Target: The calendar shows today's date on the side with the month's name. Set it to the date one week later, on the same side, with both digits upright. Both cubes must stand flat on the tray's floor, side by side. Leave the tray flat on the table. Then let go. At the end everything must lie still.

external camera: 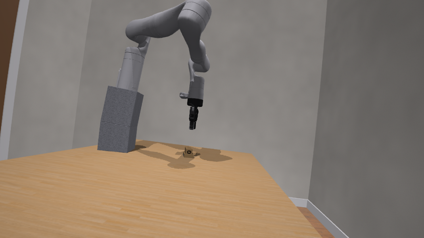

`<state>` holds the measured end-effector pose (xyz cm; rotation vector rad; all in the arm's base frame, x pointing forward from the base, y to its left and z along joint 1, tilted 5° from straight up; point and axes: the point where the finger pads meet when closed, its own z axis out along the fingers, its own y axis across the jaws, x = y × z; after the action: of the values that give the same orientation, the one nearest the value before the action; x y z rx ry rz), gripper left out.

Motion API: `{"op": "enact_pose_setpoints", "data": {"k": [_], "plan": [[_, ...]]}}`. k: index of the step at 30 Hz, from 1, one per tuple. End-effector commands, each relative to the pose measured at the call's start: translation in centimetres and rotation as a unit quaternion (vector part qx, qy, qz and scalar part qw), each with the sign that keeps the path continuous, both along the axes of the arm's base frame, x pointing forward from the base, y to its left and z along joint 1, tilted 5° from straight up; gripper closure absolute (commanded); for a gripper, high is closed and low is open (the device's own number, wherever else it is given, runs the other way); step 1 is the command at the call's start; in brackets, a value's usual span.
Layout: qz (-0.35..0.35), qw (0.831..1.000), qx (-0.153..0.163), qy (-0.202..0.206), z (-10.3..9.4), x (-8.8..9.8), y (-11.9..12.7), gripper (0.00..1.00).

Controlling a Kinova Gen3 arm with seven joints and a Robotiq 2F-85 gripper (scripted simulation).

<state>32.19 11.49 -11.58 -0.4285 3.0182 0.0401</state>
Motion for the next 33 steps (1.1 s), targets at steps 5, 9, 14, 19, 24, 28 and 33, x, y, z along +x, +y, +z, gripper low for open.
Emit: {"op": "enact_pose_setpoints", "data": {"k": [5,9,14,19,24,28,33], "plan": [[-0.116,0.993,0.011,0.006,-0.5,-0.1,0.1,0.0],[-0.189,0.982,0.017,0.009,-0.7,-0.1,0.1,0.0],[-0.241,0.97,0.022,0.011,-0.8,-0.1,0.0,0.0],[-0.321,0.947,0.028,0.015,-1.0,-0.1,0.0,0.0],[-0.392,0.919,0.034,0.018,-1.2,-0.1,0.0,0.0],[-0.442,0.896,0.037,0.02,-1.4,-0.1,-0.1,0.0],[-0.475,0.879,0.04,0.021,-1.5,-0.1,-0.1,0.0]]}}
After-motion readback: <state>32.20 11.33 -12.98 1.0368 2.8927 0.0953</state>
